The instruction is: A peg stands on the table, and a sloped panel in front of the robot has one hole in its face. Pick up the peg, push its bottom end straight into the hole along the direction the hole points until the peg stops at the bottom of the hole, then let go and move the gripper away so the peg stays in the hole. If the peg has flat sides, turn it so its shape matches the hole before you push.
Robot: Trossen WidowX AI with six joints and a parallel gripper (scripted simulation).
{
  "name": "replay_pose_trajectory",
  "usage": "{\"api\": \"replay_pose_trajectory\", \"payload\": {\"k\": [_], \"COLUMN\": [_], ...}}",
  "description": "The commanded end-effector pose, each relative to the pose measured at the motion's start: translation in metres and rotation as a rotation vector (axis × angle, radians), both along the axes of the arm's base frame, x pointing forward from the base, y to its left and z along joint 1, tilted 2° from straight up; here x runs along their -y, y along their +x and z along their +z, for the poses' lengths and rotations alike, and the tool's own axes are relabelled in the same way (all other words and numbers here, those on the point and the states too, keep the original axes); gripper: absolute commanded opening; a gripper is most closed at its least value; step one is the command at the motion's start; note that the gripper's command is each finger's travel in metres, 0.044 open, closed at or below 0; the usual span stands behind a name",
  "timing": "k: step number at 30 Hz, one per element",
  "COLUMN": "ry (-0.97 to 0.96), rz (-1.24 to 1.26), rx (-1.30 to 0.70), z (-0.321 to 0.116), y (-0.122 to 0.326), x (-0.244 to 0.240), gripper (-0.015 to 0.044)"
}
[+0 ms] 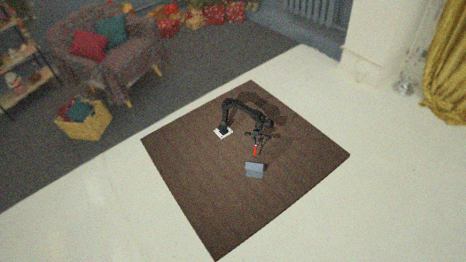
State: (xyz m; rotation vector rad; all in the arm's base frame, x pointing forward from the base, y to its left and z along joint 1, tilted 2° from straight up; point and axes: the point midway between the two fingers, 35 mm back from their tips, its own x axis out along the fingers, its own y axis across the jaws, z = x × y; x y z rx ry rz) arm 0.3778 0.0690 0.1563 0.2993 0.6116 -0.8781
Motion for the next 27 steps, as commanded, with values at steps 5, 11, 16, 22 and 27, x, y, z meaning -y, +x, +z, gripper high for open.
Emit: {"api": "replay_pose_trajectory", "payload": {"k": [5, 11, 16, 22, 27], "ry": [-0.017, -0.023, -0.029, -0.032, -0.022], "rz": [0.014, 0.023, 0.031, 0.037, 0.042], "rx": [0.011, 0.019, 0.026, 0.03, 0.022], "z": [-0.003, -0.007, -0.011, -0.014, -0.016], "y": [0.003, 0.009, 0.013, 0.017, 0.019], "x": [-0.004, -0.002, 0.001, 0.003, 0.005], "gripper": [0.0, 0.0, 0.0, 0.0, 0.0]}}
